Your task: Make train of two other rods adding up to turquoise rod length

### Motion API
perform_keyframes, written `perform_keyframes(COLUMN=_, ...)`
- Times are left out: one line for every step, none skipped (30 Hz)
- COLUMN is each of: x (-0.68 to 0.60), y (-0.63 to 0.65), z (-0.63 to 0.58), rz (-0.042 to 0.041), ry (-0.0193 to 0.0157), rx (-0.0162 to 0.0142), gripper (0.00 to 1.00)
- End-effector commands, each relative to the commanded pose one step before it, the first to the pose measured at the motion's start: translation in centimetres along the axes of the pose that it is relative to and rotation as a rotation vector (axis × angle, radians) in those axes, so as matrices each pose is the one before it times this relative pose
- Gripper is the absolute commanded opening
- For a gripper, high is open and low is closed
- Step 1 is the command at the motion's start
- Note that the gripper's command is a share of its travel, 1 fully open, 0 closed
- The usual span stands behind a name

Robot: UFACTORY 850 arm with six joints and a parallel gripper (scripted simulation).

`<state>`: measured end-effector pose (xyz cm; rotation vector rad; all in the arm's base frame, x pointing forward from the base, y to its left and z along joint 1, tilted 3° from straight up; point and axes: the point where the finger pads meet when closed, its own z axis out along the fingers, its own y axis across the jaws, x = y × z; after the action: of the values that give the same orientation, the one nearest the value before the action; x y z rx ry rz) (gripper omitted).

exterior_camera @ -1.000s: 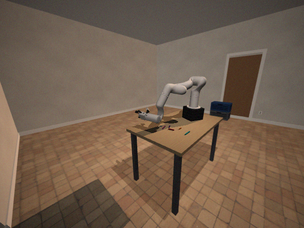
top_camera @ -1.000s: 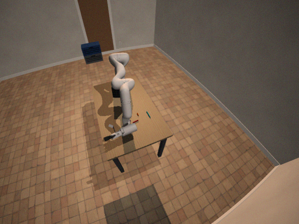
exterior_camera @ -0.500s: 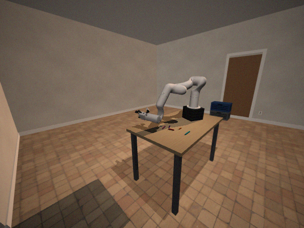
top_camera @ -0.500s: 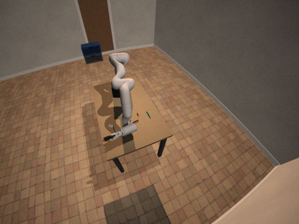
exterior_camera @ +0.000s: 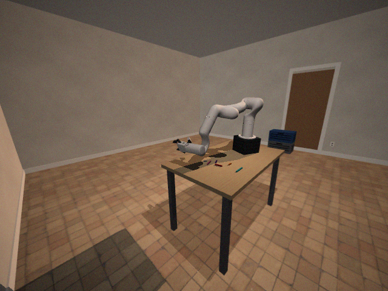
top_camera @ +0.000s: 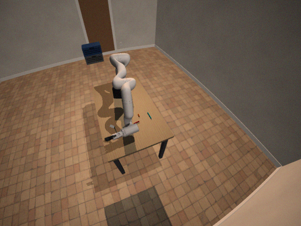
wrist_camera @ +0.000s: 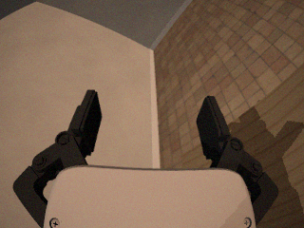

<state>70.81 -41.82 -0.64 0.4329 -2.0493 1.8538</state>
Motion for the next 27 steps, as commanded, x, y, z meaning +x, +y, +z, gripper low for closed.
perform_keyframes(x=0.450, y=-0.787, z=-0.825, rz=0.12606, ry=0.00275, rx=-0.06334, gripper=1.00)
perform_keyframes(x=0.105, y=-0.145, z=-0.251, rz=0.03253, ry=0.00275, rx=-0.01660, gripper=1.00)
perform_keyframes(x=0.094, y=-0.129, z=-0.236, rz=0.02940, ry=0.00283, rx=-0.01490, gripper=1.00)
perform_keyframes(x=0.070, y=-0.094, z=-0.182, rz=0.02197, ry=0.00233, rx=-0.01107, gripper=1.00)
perform_keyframes(x=0.076, y=-0.101, z=-0.203, rz=0.02391, ry=0.00273, rx=-0.01198, gripper=1.00)
perform_keyframes(x=0.079, y=-0.104, z=-0.217, rz=0.02498, ry=0.00308, rx=-0.01244, gripper=1.00)
perform_keyframes(x=0.080, y=-0.103, z=-0.225, rz=0.02527, ry=0.00334, rx=-0.01250, gripper=1.00)
perform_keyframes(x=0.080, y=-0.100, z=-0.230, rz=0.02521, ry=0.00356, rx=-0.01237, gripper=1.00)
perform_keyframes(x=0.080, y=-0.098, z=-0.234, rz=0.02510, ry=0.00377, rx=-0.01223, gripper=1.00)
perform_keyframes(x=0.080, y=-0.096, z=-0.239, rz=0.02503, ry=0.00398, rx=-0.01210, gripper=1.00)
perform_keyframes(x=0.000, y=0.000, z=0.000, rz=0.00000, ry=0.00000, rx=0.00000, gripper=1.00)
perform_keyframes(x=0.000, y=0.000, z=0.000, rz=0.00000, ry=0.00000, rx=0.00000, gripper=1.00)
perform_keyframes(x=0.156, y=-0.179, z=-0.471, rz=0.04801, ry=0.00824, rx=-0.02293, gripper=1.00)
perform_keyframes(x=0.150, y=-0.163, z=-0.463, rz=0.04552, ry=0.00853, rx=-0.02137, gripper=1.00)
perform_keyframes(x=0.064, y=-0.066, z=-0.199, rz=0.01915, ry=0.00380, rx=-0.00888, gripper=1.00)
perform_keyframes(x=0.072, y=-0.072, z=-0.225, rz=0.02130, ry=0.00436, rx=-0.00980, gripper=1.00)
perform_keyframes(x=0.082, y=-0.080, z=-0.256, rz=0.02388, ry=0.00507, rx=-0.01089, gripper=1.00)
perform_keyframes(x=0.087, y=-0.082, z=-0.274, rz=0.02516, ry=0.00554, rx=-0.01135, gripper=1.00)
perform_keyframes(x=0.090, y=-0.081, z=-0.281, rz=0.02542, ry=0.00580, rx=-0.01134, gripper=1.00)
perform_keyframes(x=0.091, y=-0.079, z=-0.283, rz=0.02528, ry=0.00597, rx=-0.01114, gripper=1.00)
perform_keyframes(x=0.092, y=-0.077, z=-0.285, rz=0.02514, ry=0.00613, rx=-0.01095, gripper=1.00)
perform_keyframes(x=0.093, y=-0.075, z=-0.288, rz=0.02505, ry=0.00629, rx=-0.01078, gripper=1.00)
perform_keyframes(x=0.095, y=-0.074, z=-0.292, rz=0.02505, ry=0.00648, rx=-0.01064, gripper=1.00)
perform_keyframes(x=0.097, y=-0.073, z=-0.295, rz=0.02507, ry=0.00667, rx=-0.01051, gripper=1.00)
perform_keyframes(x=0.100, y=-0.071, z=-0.299, rz=0.02509, ry=0.00686, rx=-0.01037, gripper=1.00)
perform_keyframes(x=0.102, y=-0.070, z=-0.302, rz=0.02512, ry=0.00704, rx=-0.01023, gripper=1.00)
perform_keyframes(x=0.104, y=-0.069, z=-0.306, rz=0.02511, ry=0.00722, rx=-0.01008, gripper=1.00)
